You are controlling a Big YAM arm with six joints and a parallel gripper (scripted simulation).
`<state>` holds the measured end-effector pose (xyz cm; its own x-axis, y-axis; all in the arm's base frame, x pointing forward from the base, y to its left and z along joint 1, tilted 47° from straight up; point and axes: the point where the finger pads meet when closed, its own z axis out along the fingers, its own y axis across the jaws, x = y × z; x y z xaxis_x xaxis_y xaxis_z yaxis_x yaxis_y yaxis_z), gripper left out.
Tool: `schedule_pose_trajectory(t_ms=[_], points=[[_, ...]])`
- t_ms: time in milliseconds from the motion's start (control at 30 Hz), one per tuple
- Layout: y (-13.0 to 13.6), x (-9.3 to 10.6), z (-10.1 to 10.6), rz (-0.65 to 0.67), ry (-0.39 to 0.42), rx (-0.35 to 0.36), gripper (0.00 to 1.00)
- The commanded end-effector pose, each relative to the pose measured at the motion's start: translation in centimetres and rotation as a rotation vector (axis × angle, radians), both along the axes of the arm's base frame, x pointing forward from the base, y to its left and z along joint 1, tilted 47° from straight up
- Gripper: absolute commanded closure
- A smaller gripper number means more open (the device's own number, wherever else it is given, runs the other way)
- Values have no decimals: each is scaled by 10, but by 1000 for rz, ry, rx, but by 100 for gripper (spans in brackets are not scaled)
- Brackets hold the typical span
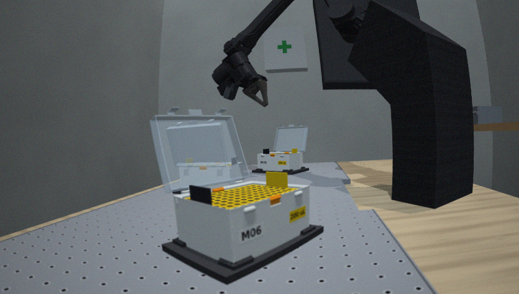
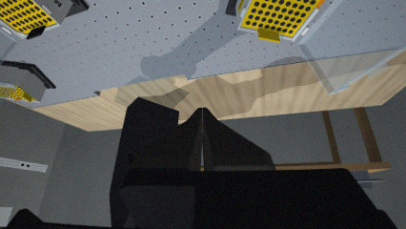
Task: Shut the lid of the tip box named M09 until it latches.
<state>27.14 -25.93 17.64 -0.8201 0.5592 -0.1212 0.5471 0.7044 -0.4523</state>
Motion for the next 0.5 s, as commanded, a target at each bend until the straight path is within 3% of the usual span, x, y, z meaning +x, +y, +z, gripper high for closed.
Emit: schedule_pose_trajectory(t_ms=[0,233,467], points=[[-22,-9,36,-106,-119,-27,100],[-39,-23,43,-109,-110,-3,100],[-62,-43,68,-108,-124,-18,100]])
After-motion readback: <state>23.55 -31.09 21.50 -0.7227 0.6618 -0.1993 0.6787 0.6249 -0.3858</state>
